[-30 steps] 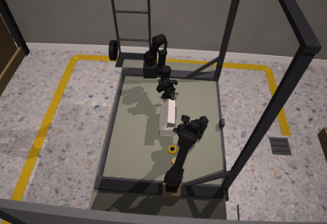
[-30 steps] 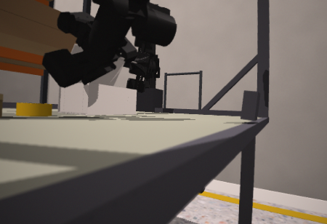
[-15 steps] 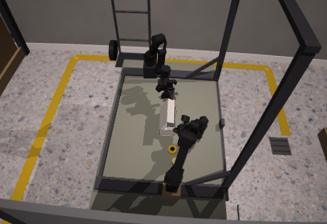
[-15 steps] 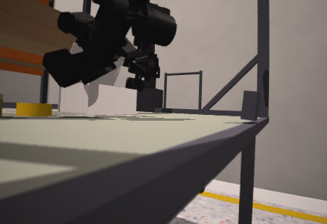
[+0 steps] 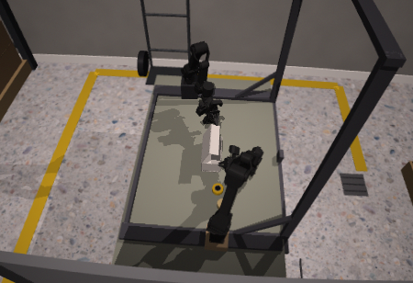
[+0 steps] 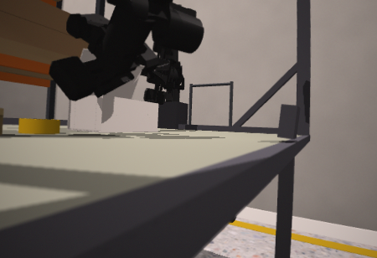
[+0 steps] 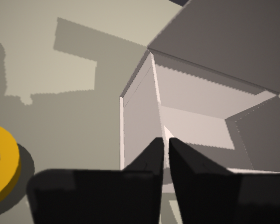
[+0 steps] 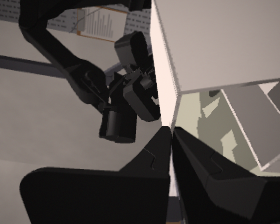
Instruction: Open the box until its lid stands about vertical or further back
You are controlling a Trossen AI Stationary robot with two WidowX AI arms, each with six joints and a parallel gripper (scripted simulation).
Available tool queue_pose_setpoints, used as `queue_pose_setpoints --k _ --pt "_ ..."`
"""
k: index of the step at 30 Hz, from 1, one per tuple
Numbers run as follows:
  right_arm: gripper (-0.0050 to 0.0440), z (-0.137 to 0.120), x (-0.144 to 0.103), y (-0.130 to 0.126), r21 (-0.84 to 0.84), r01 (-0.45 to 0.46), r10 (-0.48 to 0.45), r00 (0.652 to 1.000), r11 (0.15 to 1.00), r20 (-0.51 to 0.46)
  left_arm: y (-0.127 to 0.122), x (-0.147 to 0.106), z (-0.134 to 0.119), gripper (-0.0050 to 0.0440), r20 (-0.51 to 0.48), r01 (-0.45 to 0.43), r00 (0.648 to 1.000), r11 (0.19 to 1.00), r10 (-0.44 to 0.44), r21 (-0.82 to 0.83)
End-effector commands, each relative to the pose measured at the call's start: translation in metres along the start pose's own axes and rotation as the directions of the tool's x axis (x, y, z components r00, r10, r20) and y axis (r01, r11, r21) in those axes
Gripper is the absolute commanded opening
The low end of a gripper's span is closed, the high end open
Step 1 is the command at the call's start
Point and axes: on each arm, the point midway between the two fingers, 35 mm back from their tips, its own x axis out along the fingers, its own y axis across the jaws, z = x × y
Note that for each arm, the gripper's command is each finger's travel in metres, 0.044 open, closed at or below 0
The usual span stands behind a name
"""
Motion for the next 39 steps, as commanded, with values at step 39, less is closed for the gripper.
queue_pose_setpoints --k 39 --pt "0.0006 0.017 -0.012 0.014 -0.001 -0.029 0.029 1.0 1.0 0.0 -0.001 -0.001 -0.001 0.0018 -0.017 -0.005 1.0 1.0 0.005 -0.006"
